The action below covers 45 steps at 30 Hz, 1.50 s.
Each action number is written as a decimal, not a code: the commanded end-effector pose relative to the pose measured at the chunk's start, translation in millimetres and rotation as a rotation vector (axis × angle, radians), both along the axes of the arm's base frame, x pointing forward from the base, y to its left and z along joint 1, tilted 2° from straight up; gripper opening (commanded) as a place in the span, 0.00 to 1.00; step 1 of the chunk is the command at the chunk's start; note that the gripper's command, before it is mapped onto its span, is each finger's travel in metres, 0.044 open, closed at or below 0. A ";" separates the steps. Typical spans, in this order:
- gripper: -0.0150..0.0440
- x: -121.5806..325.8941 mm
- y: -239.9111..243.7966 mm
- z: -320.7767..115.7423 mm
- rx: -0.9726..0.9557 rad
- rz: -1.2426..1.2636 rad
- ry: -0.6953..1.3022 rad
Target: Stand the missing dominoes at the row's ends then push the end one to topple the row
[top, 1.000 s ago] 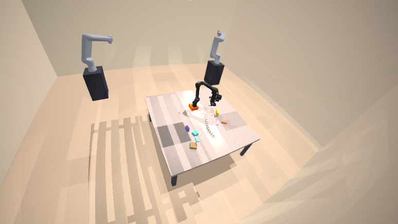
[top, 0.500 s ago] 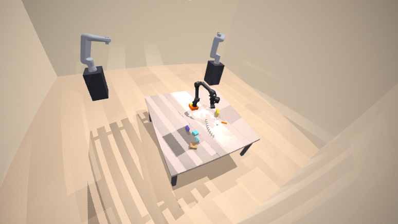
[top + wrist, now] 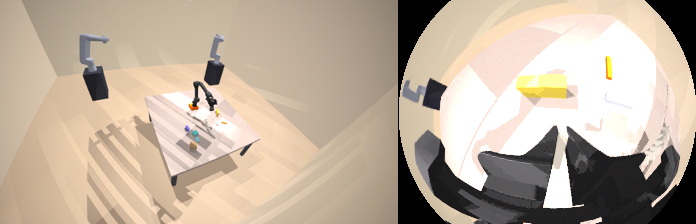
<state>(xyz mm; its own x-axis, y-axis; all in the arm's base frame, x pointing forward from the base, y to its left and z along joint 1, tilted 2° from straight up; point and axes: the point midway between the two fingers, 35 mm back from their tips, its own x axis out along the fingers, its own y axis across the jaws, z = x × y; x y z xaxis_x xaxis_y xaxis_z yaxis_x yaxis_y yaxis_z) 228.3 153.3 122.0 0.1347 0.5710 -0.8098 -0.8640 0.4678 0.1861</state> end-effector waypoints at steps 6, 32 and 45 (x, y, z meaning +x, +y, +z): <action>0.29 5.4 -4.1 -3.7 0.182 -0.038 -0.061; 0.29 -10.4 -29.5 0.3 0.588 -0.019 -0.347; 0.29 -41.3 -42.8 2.0 0.743 0.043 -0.492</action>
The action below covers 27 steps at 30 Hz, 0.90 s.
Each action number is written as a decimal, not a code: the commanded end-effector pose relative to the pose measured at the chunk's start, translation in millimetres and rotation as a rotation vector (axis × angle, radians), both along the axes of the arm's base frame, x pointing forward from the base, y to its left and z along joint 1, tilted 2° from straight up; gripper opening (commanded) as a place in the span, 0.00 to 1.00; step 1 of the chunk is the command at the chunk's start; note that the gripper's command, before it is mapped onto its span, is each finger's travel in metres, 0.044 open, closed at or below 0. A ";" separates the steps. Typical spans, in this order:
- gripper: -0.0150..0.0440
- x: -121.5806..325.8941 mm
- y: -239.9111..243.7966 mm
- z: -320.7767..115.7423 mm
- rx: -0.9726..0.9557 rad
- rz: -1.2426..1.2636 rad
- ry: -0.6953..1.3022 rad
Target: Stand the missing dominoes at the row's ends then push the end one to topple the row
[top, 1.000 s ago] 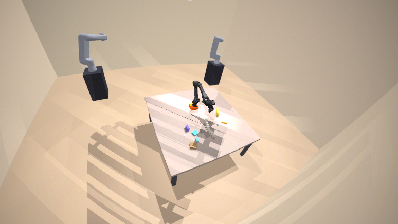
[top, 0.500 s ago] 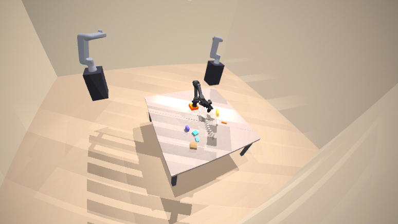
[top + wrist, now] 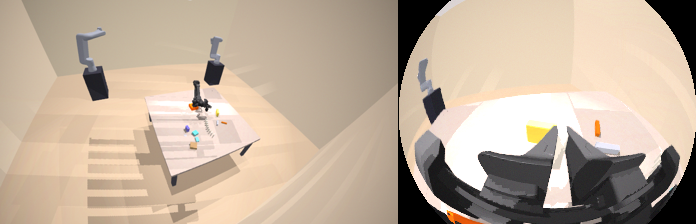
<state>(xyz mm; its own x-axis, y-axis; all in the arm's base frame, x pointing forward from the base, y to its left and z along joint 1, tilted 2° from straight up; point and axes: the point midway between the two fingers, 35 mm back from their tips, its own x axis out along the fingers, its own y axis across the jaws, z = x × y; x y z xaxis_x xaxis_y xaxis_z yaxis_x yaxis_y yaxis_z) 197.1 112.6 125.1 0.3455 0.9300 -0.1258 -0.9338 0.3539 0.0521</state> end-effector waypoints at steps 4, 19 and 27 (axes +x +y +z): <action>0.29 -14.5 -3.3 -1.3 0.045 0.021 -0.052; 0.29 -14.5 -3.3 -1.3 0.045 0.021 -0.052; 0.29 -9.6 -3.5 -8.9 0.041 0.025 -0.054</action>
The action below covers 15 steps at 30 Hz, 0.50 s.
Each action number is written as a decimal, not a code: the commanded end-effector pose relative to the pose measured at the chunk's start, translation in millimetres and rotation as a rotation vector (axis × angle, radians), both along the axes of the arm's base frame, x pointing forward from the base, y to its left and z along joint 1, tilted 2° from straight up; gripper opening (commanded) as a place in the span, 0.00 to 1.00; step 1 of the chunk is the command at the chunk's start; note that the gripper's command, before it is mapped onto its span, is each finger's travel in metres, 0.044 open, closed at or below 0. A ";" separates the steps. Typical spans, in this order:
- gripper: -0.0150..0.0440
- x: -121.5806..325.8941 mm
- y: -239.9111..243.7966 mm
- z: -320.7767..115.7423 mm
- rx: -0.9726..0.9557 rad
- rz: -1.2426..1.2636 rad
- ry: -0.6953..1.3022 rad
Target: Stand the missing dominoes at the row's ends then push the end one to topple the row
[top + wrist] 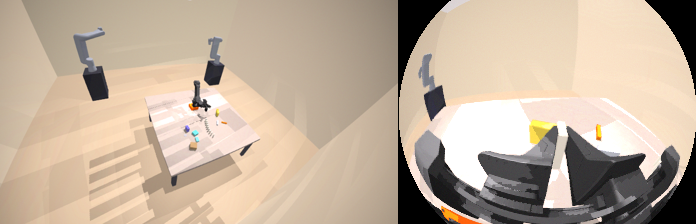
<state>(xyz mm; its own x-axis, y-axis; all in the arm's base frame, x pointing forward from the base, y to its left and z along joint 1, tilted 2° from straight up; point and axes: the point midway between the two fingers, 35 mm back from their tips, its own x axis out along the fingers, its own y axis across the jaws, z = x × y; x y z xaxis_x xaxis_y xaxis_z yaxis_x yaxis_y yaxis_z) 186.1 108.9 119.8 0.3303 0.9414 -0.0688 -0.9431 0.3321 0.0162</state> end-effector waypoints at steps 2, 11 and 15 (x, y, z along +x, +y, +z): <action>0.29 2.7 0.2 -6.0 -0.002 0.004 -0.001; 0.29 8.0 0.5 -17.4 -0.007 0.010 -0.003; 0.29 9.9 0.8 -22.7 -0.010 0.012 -0.004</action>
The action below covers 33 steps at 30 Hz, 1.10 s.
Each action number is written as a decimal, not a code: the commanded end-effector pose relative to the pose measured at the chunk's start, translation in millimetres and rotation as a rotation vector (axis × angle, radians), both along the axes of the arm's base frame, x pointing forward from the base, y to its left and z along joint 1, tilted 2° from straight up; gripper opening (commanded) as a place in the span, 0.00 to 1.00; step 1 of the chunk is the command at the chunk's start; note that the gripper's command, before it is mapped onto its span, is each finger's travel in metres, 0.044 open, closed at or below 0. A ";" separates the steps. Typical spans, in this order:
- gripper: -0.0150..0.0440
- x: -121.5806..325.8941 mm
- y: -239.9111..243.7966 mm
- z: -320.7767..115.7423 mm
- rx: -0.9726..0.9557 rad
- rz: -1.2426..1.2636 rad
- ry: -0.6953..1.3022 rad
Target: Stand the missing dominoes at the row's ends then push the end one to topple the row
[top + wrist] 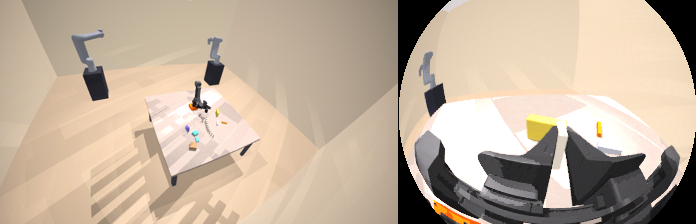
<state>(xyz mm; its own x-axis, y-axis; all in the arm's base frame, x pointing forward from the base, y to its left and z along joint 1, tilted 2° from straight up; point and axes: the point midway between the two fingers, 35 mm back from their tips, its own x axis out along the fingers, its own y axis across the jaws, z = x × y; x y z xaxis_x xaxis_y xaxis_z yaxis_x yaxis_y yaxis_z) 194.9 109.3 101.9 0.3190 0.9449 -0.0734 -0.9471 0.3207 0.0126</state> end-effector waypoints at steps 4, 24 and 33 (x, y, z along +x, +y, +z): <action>0.29 2.7 0.7 -10.2 -0.007 0.002 -0.003; 0.29 5.8 3.5 -38.1 -0.019 0.015 -0.007; 0.29 4.6 5.3 -50.6 -0.024 0.021 -0.008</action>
